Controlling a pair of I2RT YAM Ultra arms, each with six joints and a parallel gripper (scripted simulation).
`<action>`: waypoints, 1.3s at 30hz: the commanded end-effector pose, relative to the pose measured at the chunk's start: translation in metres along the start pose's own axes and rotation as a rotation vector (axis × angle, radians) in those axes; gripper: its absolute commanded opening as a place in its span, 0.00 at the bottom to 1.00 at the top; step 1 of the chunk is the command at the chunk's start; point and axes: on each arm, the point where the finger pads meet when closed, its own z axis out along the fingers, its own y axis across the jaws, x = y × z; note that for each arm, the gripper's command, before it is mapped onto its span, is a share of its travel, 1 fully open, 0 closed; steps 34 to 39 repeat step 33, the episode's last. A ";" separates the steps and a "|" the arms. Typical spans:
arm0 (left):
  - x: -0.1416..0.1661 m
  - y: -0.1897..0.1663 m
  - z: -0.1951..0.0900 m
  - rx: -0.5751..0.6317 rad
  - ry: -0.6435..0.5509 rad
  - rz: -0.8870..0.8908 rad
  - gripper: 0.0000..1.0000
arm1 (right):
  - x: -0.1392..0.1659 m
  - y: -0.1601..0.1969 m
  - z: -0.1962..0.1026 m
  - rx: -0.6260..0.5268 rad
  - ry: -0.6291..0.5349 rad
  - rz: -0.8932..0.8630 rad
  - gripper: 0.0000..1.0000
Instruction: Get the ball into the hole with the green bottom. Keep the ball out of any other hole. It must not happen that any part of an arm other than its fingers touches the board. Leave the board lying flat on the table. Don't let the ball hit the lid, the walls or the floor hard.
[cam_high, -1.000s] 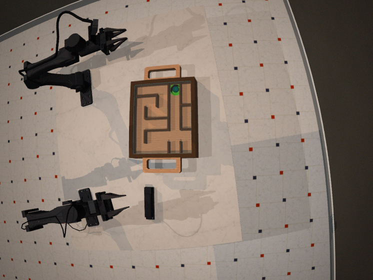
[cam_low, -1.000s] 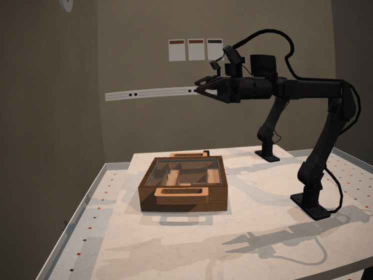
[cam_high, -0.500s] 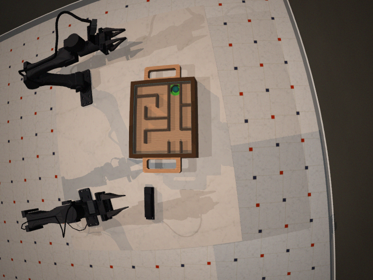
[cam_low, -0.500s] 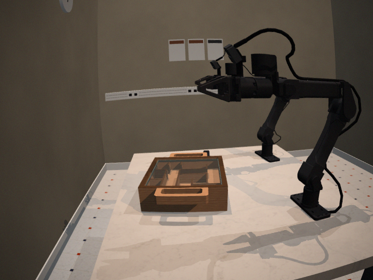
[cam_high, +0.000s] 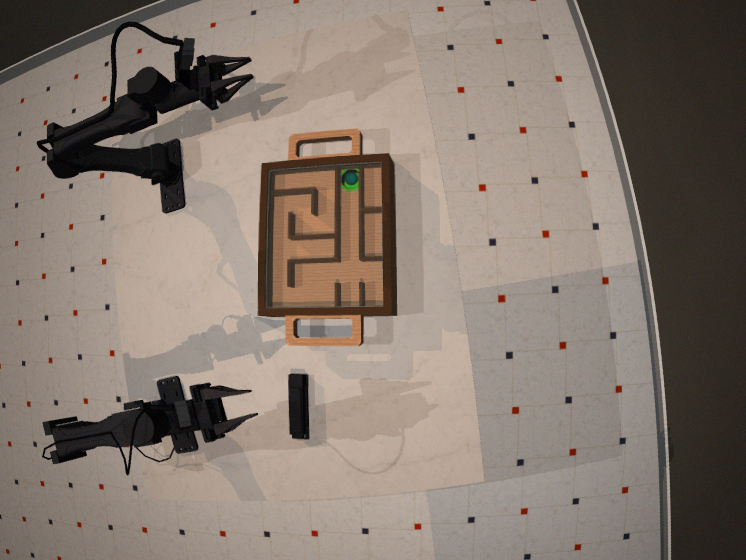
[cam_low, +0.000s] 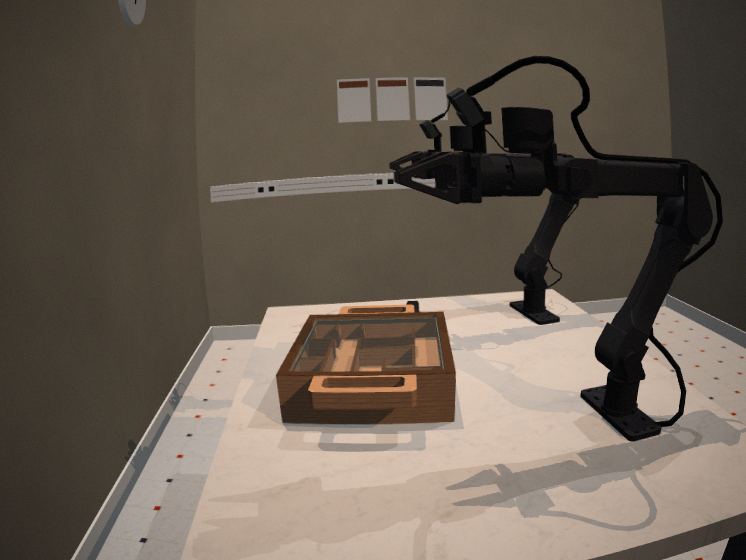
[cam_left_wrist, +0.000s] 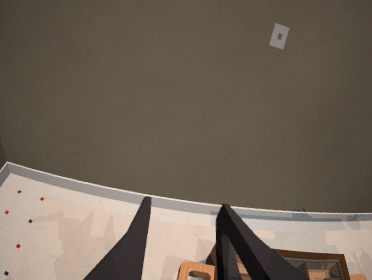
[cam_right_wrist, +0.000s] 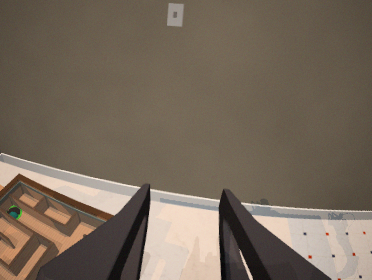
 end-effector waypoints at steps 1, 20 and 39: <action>-0.016 0.001 -0.005 -0.004 -0.028 0.011 0.39 | 0.000 0.001 -0.004 0.001 0.003 -0.008 0.39; -0.007 0.004 -0.007 -0.012 -0.011 0.010 0.39 | -0.001 0.004 -0.004 -0.009 0.001 -0.007 0.39; -0.005 0.005 -0.007 -0.013 -0.008 0.010 0.39 | -0.001 0.004 -0.004 -0.010 0.000 -0.008 0.39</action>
